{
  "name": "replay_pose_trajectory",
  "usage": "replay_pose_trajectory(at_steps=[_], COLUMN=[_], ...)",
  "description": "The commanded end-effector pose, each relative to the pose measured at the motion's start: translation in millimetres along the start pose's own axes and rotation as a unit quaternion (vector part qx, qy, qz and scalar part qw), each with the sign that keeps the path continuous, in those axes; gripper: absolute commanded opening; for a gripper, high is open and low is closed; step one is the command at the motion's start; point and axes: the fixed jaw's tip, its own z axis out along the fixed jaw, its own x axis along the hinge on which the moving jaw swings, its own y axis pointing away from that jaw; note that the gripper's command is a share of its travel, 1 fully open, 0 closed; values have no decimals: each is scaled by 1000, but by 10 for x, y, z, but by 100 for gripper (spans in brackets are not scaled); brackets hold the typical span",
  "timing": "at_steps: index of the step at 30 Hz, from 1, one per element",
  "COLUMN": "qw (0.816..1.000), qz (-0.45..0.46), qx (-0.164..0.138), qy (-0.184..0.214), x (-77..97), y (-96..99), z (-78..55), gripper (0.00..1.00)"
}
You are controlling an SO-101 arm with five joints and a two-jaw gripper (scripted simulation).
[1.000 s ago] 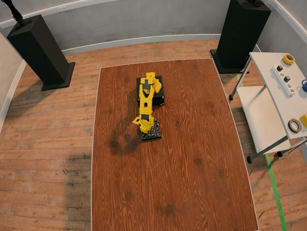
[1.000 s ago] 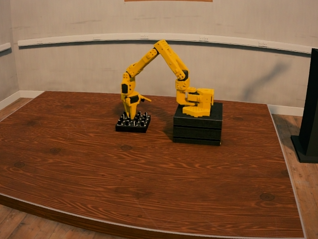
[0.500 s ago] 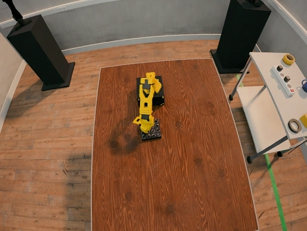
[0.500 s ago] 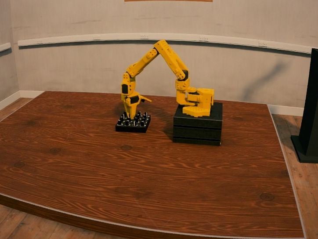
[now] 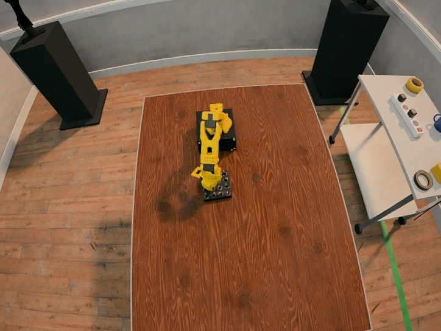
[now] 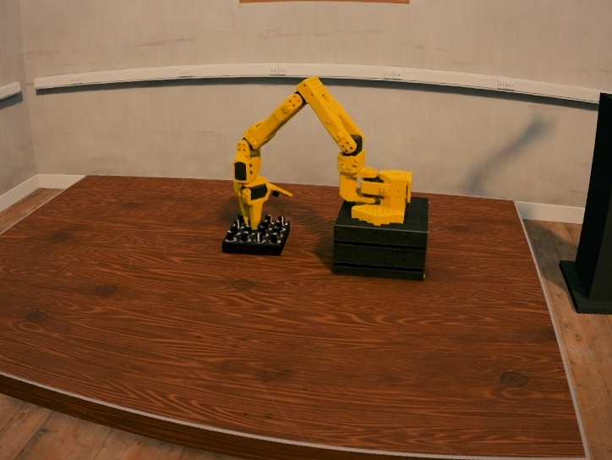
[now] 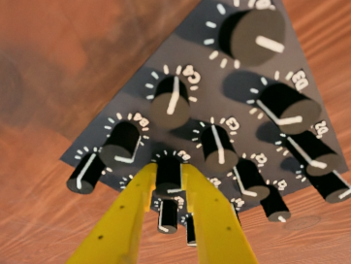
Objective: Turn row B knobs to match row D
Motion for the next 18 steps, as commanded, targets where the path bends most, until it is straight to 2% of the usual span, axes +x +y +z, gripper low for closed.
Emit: replay_pose_trajectory(at_steps=[1, 18], qw=[999, 986], qz=[35, 165], qx=[1, 0], qy=[-4, -4], x=[-27, -42], y=[-3, -6], z=[12, 12], gripper=[1, 1])
